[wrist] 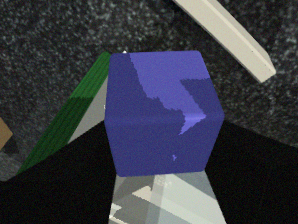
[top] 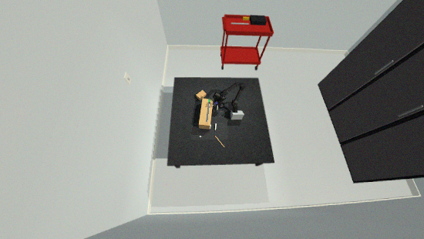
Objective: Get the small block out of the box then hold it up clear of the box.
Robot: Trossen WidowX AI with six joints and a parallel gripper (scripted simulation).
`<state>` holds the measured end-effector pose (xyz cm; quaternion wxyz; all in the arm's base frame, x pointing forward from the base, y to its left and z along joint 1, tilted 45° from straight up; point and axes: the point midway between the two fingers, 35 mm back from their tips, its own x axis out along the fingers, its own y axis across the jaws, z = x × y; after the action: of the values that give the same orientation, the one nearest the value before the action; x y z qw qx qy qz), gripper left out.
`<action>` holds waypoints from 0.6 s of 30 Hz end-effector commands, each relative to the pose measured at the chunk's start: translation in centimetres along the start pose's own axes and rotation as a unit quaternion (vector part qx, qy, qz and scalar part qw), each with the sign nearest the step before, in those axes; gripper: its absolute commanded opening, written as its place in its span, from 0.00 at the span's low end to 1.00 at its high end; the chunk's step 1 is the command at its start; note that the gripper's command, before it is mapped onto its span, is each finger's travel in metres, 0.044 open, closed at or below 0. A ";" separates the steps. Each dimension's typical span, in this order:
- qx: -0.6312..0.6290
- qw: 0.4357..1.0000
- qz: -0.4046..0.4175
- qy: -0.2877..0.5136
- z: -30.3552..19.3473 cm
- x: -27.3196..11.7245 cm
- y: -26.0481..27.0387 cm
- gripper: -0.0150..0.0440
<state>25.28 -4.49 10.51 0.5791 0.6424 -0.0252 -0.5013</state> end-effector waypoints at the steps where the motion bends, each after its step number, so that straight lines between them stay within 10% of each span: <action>1: -0.078 0.997 0.002 -0.003 -0.1 -0.3 0.1 0.25; 18: -0.411 0.912 -0.003 -0.011 -0.4 -1.3 -0.1 0.25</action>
<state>24.80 -3.50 10.93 0.7682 0.3880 0.1540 -0.4853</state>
